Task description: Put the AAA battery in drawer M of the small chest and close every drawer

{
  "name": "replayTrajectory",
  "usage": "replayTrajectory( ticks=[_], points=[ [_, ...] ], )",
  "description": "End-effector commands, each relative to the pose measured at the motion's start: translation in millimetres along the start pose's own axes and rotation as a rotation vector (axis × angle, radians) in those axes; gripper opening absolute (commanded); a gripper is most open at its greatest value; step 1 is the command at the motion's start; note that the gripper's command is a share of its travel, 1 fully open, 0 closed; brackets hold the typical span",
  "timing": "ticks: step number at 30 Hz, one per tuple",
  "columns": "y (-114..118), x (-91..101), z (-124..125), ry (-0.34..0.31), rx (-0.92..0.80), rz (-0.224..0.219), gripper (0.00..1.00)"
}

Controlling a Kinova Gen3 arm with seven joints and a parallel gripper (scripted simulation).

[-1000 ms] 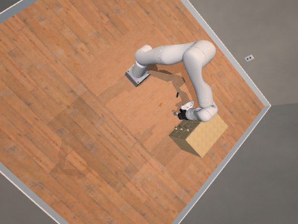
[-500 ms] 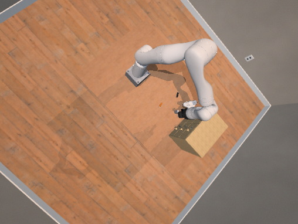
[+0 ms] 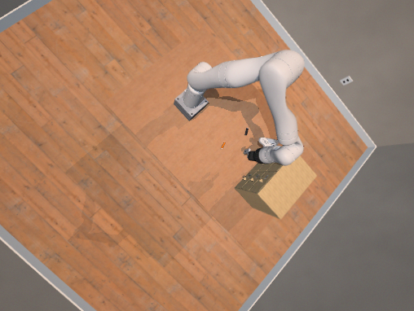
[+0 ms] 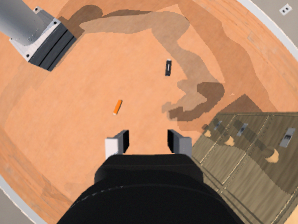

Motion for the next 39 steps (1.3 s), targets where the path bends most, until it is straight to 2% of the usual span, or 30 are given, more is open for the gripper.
replayTrajectory(
  ticks=[1, 5, 20, 22, 37, 39],
  points=[
    [5, 0.7, 6, -0.004, -0.048, 0.001, 1.00],
    [7, 0.5, 8, -0.004, -0.105, 0.001, 1.00],
    [22, -1.0, 25, -0.004, -0.561, 0.000, 1.00],
    [22, -1.0, 25, -0.004, -0.561, 0.000, 1.00],
    [37, -2.4, 42, -0.004, -1.022, -0.001, 1.00],
    [37, -2.4, 42, -0.004, -1.022, -0.001, 1.00]
  ],
)
Point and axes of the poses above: the point where the finger pads meet when closed, its own x axis back along the fingers, its own y axis across the jaws, z = x × y, the point moved 5 cm from there along x, back along the fingers, and after that the axes turned 1 degree about x, right-handed, at the moved point
